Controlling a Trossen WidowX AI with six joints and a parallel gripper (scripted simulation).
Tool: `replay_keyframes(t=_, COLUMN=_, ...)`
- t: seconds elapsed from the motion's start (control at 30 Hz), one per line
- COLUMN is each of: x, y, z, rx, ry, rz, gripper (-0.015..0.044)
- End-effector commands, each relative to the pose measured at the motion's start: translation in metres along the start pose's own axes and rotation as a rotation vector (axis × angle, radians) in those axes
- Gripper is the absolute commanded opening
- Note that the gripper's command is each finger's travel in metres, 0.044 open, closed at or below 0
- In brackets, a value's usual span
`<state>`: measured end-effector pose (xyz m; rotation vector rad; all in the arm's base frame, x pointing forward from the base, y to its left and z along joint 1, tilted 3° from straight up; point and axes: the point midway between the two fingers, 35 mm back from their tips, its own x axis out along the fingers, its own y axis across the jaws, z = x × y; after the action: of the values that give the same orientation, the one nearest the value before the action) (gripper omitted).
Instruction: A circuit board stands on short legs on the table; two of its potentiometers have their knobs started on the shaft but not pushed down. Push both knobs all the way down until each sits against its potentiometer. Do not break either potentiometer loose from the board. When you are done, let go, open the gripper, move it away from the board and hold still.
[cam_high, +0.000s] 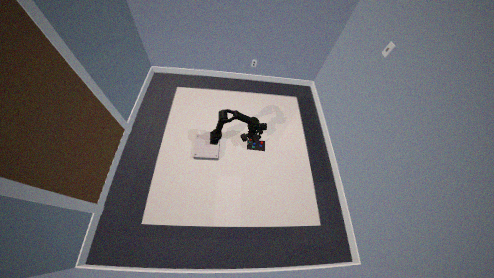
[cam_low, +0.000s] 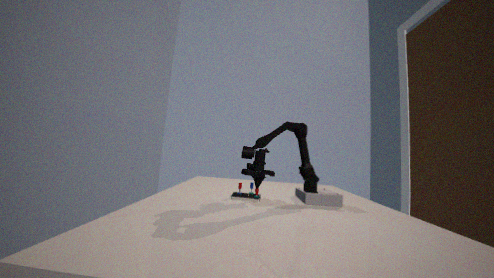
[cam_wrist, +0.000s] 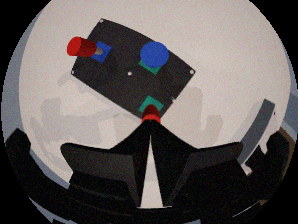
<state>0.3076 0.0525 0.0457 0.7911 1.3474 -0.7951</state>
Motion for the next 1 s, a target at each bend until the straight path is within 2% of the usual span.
replay_keyframes(t=0.0, x=0.016, y=0.001, z=0.001, rx=-0.001, ry=0.003, rz=-0.018, gripper=0.0000)
replay_keyframes(t=0.53, x=0.016, y=0.001, z=0.001, rx=-0.001, ry=0.003, rz=-0.018, gripper=0.0000)
replay_keyframes(t=0.97, x=-0.003, y=0.002, z=0.002, rx=-0.001, ry=0.003, rz=-0.018, gripper=0.0000)
